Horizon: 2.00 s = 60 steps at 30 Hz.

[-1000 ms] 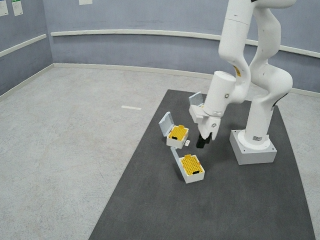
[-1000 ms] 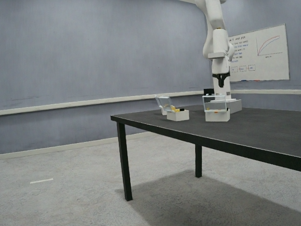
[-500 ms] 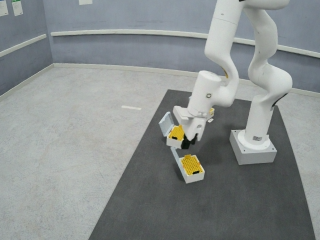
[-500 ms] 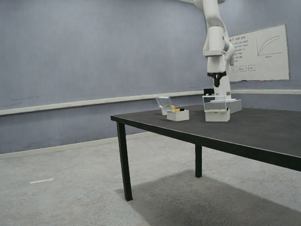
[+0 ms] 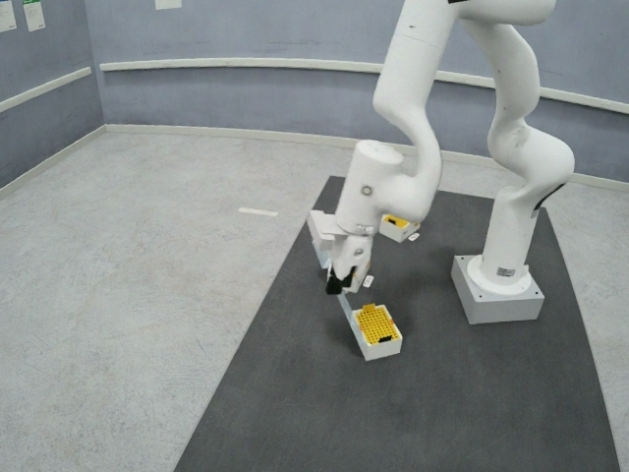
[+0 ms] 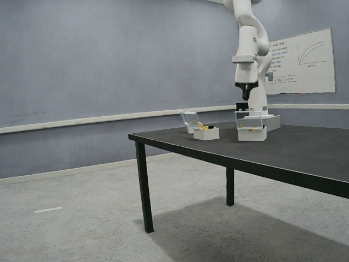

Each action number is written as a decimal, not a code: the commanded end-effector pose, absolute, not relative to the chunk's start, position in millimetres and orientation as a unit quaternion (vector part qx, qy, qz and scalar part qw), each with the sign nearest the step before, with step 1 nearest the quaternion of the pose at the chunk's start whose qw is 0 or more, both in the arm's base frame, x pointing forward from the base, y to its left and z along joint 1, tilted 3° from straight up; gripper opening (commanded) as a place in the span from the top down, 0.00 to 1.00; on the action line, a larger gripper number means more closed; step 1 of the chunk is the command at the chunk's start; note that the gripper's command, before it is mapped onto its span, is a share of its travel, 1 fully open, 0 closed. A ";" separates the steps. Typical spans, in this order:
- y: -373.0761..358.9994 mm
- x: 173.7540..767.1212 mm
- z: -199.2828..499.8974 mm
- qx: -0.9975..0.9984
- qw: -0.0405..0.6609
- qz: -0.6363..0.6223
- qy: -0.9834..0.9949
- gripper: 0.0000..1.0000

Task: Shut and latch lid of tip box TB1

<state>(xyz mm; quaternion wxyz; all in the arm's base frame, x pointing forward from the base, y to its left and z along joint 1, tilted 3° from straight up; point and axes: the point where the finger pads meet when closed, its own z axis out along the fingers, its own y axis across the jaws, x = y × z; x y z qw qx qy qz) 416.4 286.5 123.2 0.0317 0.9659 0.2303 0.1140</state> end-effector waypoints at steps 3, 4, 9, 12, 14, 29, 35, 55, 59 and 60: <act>294.6 440.6 124.8 0.971 0.022 0.001 0.238 1.00; 294.6 440.6 124.8 0.971 0.022 0.001 0.238 1.00; 294.5 440.6 124.8 0.971 0.022 0.001 0.238 1.00; 294.6 440.6 124.8 0.971 0.022 0.001 0.238 1.00; 294.6 440.6 124.8 0.971 0.022 0.001 0.238 1.00; 294.6 440.5 124.7 0.971 0.022 0.001 0.238 1.00; 294.5 440.6 123.1 0.971 0.022 0.001 0.238 1.00; 293.4 440.9 96.4 0.971 0.022 0.001 0.238 1.00; 293.1 441.0 89.8 0.971 0.022 0.001 0.238 1.00; 293.0 441.0 88.1 0.971 0.022 0.001 0.238 1.00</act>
